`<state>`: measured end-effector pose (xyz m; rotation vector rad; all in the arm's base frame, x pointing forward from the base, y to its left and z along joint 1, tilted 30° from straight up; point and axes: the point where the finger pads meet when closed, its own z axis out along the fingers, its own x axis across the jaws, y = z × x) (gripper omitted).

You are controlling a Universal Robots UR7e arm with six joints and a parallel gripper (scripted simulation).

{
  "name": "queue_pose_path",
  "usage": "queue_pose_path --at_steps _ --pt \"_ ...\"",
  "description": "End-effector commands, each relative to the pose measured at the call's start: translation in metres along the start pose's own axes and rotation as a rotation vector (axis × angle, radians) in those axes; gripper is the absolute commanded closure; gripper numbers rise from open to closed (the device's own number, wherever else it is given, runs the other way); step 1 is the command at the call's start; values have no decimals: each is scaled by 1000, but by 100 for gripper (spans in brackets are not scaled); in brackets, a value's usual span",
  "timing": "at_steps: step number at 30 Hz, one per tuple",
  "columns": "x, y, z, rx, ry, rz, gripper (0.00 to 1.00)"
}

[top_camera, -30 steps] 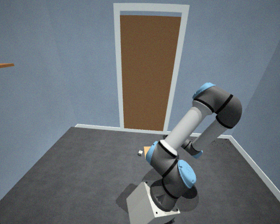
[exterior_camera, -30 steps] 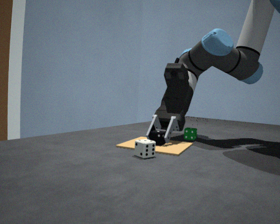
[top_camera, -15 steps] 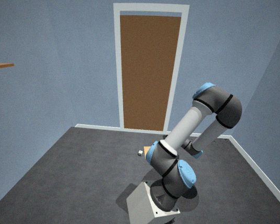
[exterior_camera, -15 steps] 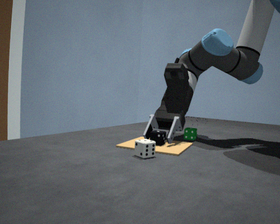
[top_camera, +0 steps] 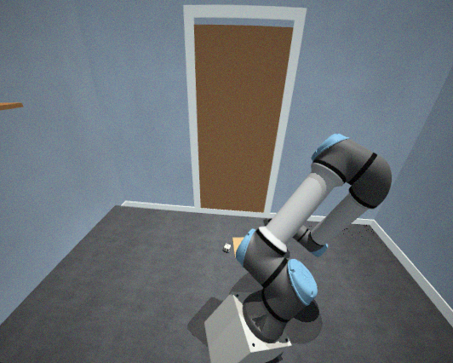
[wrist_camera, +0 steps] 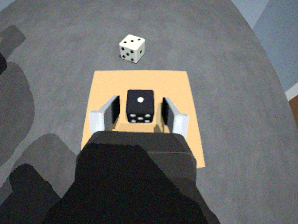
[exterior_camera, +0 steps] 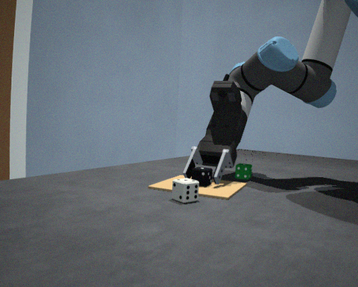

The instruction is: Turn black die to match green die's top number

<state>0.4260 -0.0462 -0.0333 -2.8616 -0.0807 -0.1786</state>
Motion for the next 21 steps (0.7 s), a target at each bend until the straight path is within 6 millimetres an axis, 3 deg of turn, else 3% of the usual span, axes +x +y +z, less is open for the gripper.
queue_pose_path --at_steps 1,12,21 --pt "0 -1 -1 0 1 -1 0" --pt "0 -14 -14 0 1 -1 0" --pt "0 -36 -36 0 1 -1 0"
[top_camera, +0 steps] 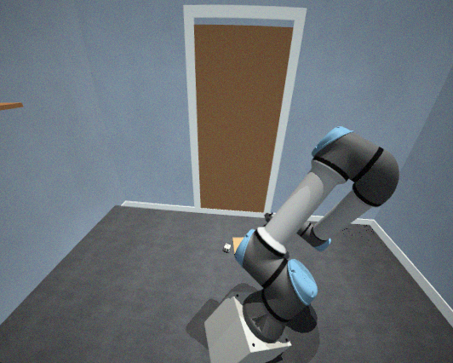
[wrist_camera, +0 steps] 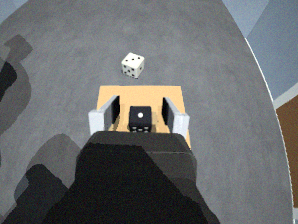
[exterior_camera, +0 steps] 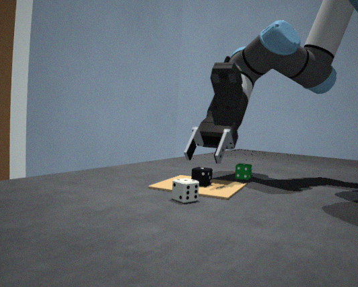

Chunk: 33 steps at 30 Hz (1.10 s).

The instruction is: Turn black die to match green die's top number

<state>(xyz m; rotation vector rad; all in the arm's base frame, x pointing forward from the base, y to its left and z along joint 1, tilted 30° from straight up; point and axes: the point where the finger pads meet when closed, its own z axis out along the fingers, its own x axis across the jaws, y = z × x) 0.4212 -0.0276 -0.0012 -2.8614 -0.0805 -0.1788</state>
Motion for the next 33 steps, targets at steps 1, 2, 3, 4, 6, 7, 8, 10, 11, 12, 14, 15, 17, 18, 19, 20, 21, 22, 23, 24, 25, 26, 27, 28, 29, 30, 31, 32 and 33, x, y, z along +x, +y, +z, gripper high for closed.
queue_pose_path --at_steps 1,2,3,4,6,7,8,10,11,12,14,15,17,18,19,20,21,22,23,24,25,26,27,28,29,30,31,32,33 --pt "0 -12 -12 0 1 -1 0" --pt "0 -14 -14 0 1 -1 0" --pt "0 -15 -16 0 1 -1 0" --pt "0 -17 -18 0 1 -1 0" --pt "0 -20 -20 0 1 -1 0" --pt "0 -20 -20 0 1 -1 0" --pt "0 -20 -20 0 1 -1 0" --pt "0 -21 -22 0 1 -1 0" --pt "0 -22 -22 0 1 -1 0" --pt "0 -22 -23 0 1 -1 0" --pt "0 -22 -23 0 1 -1 0" --pt "0 -22 -23 0 1 -1 0" --pt "0 -22 -23 -2 0 -1 0" --pt "0 -22 -23 -7 -1 -1 0" --pt "0 -22 -23 -14 -2 -1 0" --pt "0 -23 -22 -24 -4 -2 0" --pt "-1 -23 -22 -38 -6 -2 0" --pt "-1 -23 -21 -55 -8 -3 0" --pt "-1 -23 -21 -75 -10 -3 0" --pt "-1 -23 -21 -75 -10 -3 0" --pt "-1 -23 -21 -75 -10 -3 0" --pt "-1 -23 -21 -97 -11 -4 0" --pt "-1 -24 -20 -120 -12 -4 0" --pt "-1 -24 -20 -143 -12 -4 0" --pt "-1 -24 -20 -166 -11 -4 0" --pt "-1 -24 -21 -188 -10 -3 0" --pt "-1 -25 -21 -208 -8 -3 0" --pt "-1 -25 -21 -225 -6 -2 0" --pt "0 -25 -22 -239 -4 -2 0"
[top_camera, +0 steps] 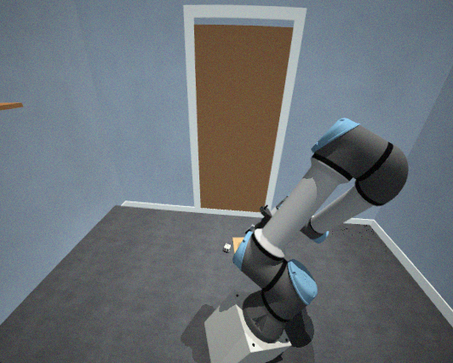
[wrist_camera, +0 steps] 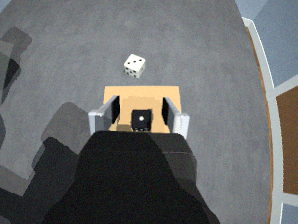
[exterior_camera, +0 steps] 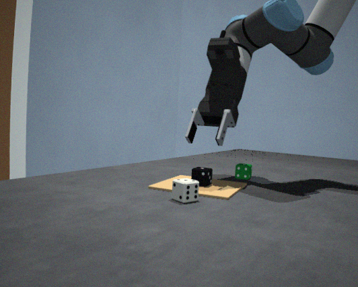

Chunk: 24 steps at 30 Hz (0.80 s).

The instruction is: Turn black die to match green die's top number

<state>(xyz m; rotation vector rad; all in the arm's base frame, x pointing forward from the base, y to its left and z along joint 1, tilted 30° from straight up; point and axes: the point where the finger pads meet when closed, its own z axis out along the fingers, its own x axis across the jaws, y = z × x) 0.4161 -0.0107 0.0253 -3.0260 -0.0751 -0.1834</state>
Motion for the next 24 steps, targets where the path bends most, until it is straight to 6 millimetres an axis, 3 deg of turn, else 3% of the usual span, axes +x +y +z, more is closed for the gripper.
queue_pose_path --at_steps 1,13,24 --pt "1 -1 -1 -85 5 3 0" --pt "0 -2 -1 -125 3 3 0" --pt "0 -4 0 -320 1 3 0"
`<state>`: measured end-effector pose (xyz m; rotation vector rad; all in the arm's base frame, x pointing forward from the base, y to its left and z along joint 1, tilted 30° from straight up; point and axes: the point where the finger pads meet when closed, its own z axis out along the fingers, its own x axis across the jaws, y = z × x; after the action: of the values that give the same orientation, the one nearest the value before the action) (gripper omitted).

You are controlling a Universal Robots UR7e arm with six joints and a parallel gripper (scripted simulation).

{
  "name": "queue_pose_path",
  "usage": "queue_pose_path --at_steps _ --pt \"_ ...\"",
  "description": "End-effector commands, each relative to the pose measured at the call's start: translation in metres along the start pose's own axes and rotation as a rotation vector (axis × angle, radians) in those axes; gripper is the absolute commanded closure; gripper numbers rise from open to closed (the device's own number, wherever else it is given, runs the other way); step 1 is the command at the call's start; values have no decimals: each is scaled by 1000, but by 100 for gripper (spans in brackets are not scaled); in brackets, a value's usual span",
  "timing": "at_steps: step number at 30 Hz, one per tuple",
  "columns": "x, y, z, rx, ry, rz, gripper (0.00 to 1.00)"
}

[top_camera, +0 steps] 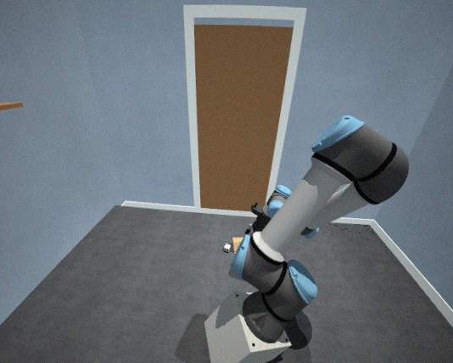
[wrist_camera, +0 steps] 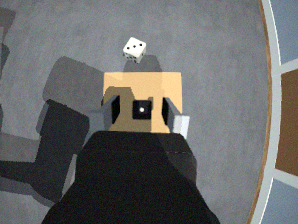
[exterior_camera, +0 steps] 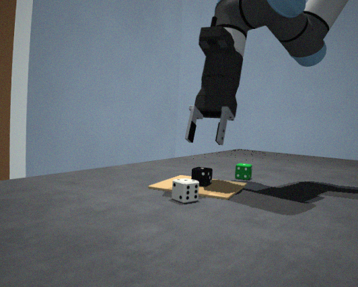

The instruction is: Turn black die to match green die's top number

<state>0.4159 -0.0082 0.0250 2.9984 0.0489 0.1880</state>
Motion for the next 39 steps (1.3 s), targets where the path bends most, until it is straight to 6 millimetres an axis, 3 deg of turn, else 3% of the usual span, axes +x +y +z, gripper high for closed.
queue_pose_path --at_steps 1,19,30,39 --pt "0 -1 0 -73 2 2 0" --pt "0 -2 0 -162 0 4 0" --pt "1 -4 0 -350 3 5 0" --pt "1 -4 -1 -375 7 5 0"
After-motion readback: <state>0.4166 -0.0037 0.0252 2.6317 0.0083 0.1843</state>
